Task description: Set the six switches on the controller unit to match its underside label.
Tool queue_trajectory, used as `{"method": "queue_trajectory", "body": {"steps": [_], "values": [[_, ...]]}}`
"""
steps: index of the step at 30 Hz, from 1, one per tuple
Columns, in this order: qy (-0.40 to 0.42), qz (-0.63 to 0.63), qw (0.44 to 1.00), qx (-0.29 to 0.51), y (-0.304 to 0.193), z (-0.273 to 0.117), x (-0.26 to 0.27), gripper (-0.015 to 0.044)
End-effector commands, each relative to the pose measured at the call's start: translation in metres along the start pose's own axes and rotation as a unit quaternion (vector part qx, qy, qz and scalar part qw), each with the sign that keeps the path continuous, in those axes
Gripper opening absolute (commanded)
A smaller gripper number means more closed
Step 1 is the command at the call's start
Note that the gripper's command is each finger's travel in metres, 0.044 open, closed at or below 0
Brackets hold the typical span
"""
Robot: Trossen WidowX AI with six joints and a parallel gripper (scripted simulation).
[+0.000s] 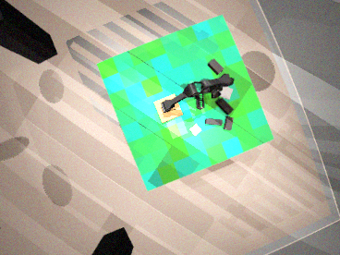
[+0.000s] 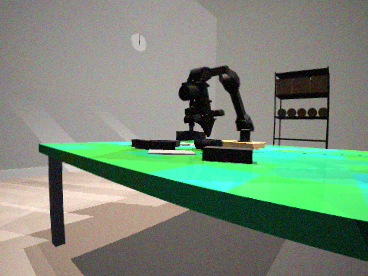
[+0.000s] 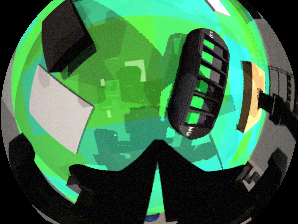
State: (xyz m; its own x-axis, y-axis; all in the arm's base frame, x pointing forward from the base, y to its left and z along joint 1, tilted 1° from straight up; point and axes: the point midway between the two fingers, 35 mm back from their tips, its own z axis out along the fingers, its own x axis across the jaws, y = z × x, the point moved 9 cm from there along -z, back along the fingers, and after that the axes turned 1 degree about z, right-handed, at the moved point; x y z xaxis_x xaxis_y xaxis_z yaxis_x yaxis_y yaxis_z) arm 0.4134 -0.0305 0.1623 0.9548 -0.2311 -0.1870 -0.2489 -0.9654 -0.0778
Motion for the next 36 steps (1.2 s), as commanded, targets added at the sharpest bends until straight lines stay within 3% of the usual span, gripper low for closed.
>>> {"method": "queue_trajectory", "body": {"steps": [1, 36], "values": [[-0.034, 0.080, 0.996, -0.014, 0.022, 0.004, 0.001, 0.0000], [-0.034, 0.079, 0.996, -0.014, 0.024, 0.044, 0.011, 0.0000]]}}
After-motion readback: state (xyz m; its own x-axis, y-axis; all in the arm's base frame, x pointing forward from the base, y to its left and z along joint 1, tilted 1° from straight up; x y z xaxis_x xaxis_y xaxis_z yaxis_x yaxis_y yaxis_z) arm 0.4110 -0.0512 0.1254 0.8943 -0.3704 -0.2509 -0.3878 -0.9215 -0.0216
